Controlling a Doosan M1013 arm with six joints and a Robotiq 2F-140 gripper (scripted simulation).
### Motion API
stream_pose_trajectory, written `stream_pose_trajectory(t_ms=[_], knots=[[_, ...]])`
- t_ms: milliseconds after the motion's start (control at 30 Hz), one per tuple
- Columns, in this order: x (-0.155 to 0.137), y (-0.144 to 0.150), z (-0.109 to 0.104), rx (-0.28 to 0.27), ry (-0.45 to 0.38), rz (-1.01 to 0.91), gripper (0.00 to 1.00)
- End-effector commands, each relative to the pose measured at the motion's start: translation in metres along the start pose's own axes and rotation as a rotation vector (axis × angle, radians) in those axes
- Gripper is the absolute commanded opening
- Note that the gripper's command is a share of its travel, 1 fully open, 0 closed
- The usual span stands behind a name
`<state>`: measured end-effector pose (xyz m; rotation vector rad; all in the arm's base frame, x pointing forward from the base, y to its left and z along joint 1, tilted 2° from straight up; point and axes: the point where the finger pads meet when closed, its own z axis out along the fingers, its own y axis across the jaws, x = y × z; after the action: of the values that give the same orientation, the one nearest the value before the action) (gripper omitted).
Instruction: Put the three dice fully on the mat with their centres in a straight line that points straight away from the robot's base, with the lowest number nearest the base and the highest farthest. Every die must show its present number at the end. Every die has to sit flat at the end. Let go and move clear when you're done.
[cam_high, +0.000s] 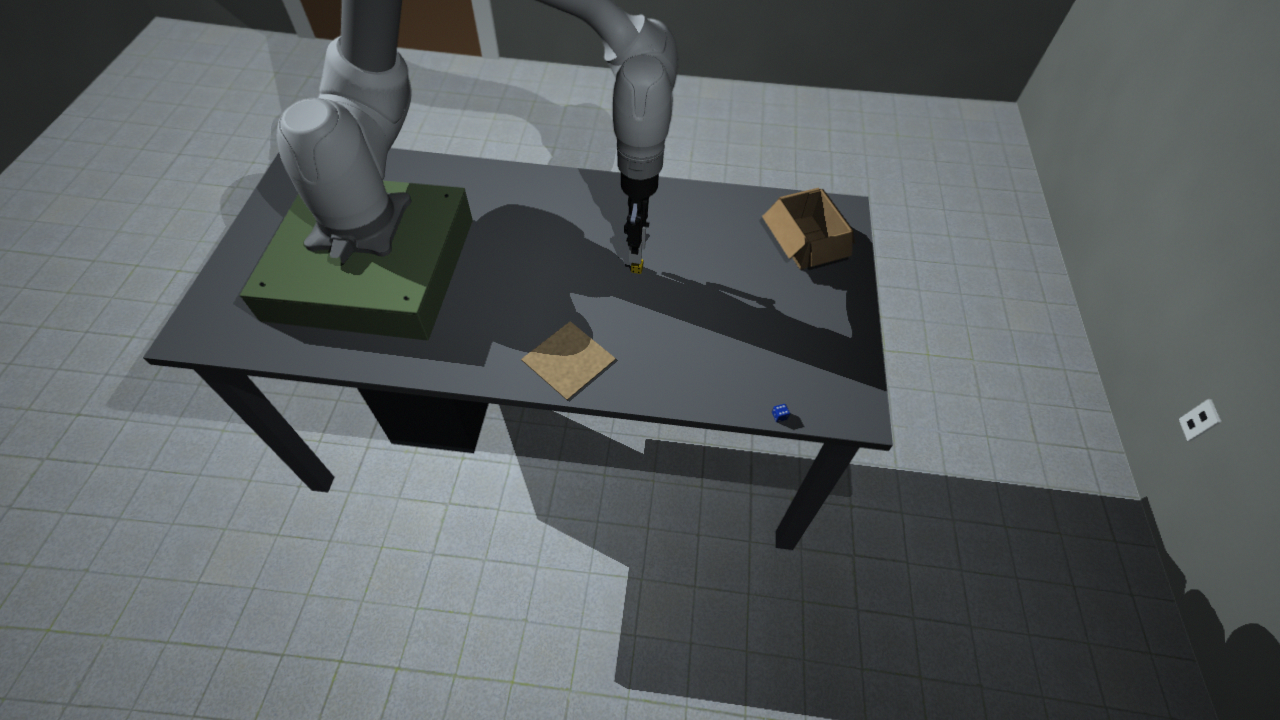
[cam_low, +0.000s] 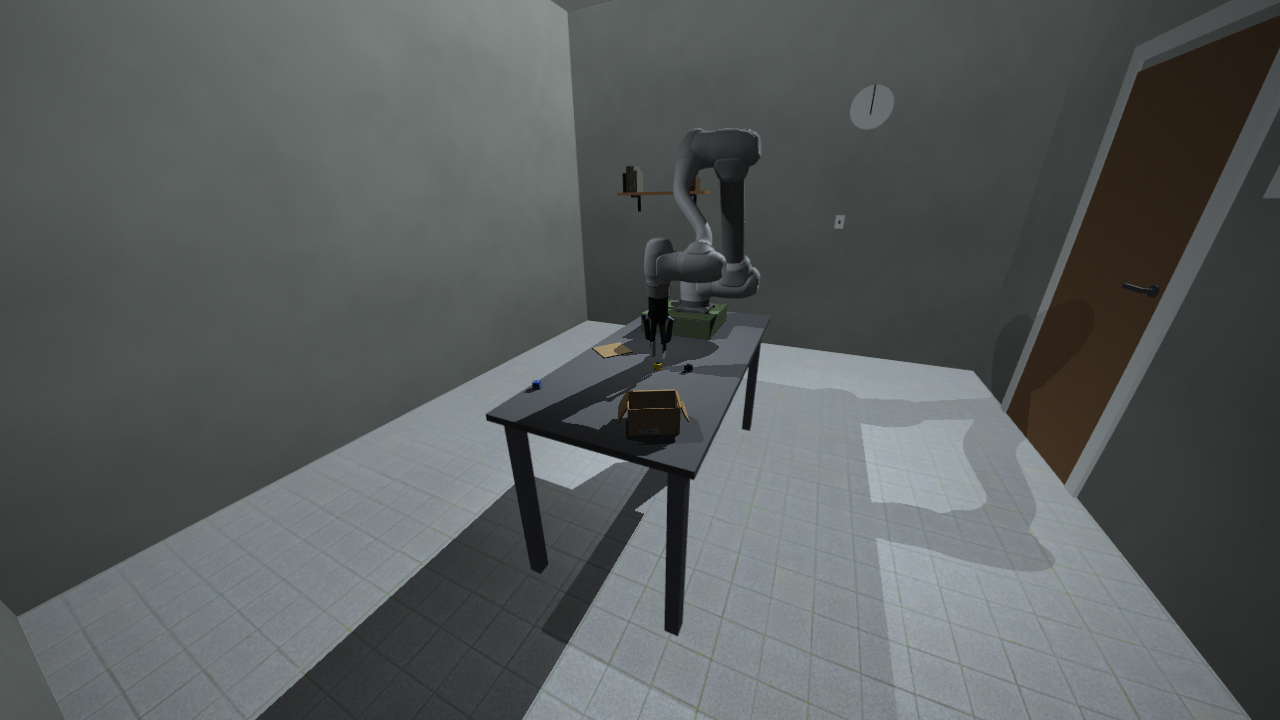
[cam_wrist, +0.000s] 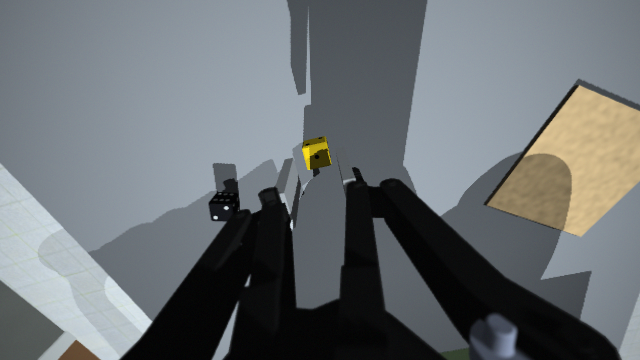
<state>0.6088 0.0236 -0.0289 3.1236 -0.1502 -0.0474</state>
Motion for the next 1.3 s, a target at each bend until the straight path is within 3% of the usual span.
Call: stream_pose_trajectory(t_ms=[0, 467, 1267], knots=[[0.001, 0.000, 0.001, 0.001, 0.002, 0.000, 0.32], [0.001, 0.000, 0.015, 0.001, 0.002, 0.000, 0.32], [0.001, 0.000, 0.017, 0.001, 0.002, 0.000, 0.32]])
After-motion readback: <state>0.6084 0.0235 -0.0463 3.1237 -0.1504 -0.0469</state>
